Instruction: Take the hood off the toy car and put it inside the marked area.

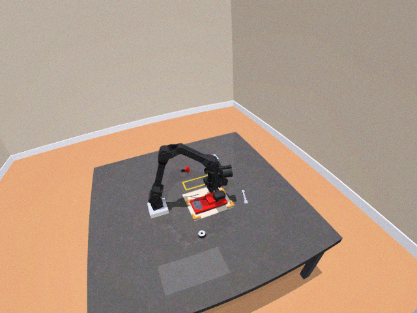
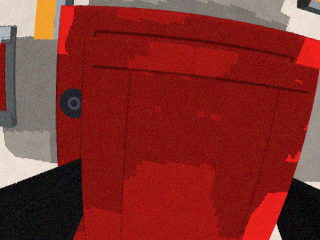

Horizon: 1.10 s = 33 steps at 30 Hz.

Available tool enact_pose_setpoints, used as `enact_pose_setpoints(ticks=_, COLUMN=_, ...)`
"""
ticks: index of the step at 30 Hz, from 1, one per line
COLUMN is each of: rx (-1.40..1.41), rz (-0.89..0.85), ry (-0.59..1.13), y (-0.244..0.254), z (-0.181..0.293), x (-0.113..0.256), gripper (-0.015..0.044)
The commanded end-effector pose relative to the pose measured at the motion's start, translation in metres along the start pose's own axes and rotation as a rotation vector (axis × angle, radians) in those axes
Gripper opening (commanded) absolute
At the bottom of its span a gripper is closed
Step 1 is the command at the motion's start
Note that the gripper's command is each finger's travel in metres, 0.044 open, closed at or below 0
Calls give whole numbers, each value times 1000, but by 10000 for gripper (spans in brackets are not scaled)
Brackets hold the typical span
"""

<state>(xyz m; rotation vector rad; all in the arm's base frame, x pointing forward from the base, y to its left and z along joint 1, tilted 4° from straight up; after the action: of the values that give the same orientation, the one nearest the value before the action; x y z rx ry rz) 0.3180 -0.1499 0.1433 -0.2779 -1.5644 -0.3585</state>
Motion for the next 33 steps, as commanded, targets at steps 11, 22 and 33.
enact_pose_setpoints(ticks=11, rx=0, rz=1, ry=0, y=0, z=0, x=9, gripper=0)
enact_pose_setpoints(ticks=22, rx=0, rz=0, ry=0, y=0, z=0, x=16, gripper=0)
enact_pose_setpoints(ticks=33, rx=0, rz=0, ry=0, y=0, z=0, x=23, gripper=0)
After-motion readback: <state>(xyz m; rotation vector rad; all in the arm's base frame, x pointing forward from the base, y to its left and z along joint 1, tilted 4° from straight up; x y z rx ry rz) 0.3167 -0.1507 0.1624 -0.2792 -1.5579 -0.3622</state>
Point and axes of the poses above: the point midway between the two fingers, 35 mm back from their tips, its own x axis back along the fingers, its own y axis across the jaws, z = x × y, the point moved 10 cm from there along x, back along the fingers, and after that the axes turned 14 degrees about -x, right-handed, at the moved point
